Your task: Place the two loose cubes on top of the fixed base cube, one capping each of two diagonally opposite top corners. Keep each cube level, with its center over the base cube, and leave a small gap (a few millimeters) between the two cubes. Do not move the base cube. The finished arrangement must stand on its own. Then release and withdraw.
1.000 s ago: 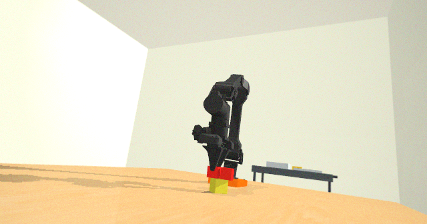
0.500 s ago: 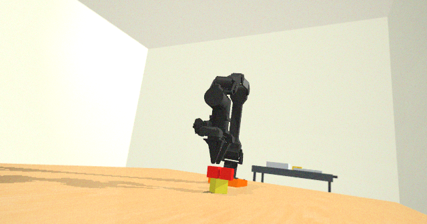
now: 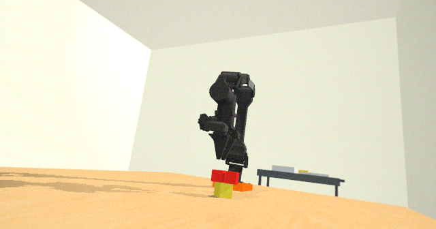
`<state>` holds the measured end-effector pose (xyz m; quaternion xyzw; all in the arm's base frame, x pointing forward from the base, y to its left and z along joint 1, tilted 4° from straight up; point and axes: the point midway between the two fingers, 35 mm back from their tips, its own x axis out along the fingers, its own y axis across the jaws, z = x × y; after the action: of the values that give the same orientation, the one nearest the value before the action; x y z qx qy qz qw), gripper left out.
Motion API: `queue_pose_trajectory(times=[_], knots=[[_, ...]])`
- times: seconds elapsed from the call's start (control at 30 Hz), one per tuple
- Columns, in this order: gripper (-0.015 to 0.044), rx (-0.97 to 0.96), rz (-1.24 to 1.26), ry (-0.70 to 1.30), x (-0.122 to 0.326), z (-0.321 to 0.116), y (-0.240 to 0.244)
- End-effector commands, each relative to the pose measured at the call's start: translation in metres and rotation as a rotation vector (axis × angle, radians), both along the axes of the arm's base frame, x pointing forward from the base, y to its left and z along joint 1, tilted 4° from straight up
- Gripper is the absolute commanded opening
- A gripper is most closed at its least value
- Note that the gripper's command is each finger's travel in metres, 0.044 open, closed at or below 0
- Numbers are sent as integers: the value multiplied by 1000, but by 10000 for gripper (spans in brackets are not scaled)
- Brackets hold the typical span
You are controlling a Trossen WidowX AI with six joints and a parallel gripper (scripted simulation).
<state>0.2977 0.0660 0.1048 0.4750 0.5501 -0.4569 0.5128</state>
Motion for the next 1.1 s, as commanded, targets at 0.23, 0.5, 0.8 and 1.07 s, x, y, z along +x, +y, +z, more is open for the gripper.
queue_pose_trajectory(times=[0.23,0.5,0.8,1.07], knots=[[205,0,4,-2,0,19,-1],[310,1,0,-3,1,23,-1],[400,7,-1,0,-27,28,88],[400,12,0,3,-53,33,131]])
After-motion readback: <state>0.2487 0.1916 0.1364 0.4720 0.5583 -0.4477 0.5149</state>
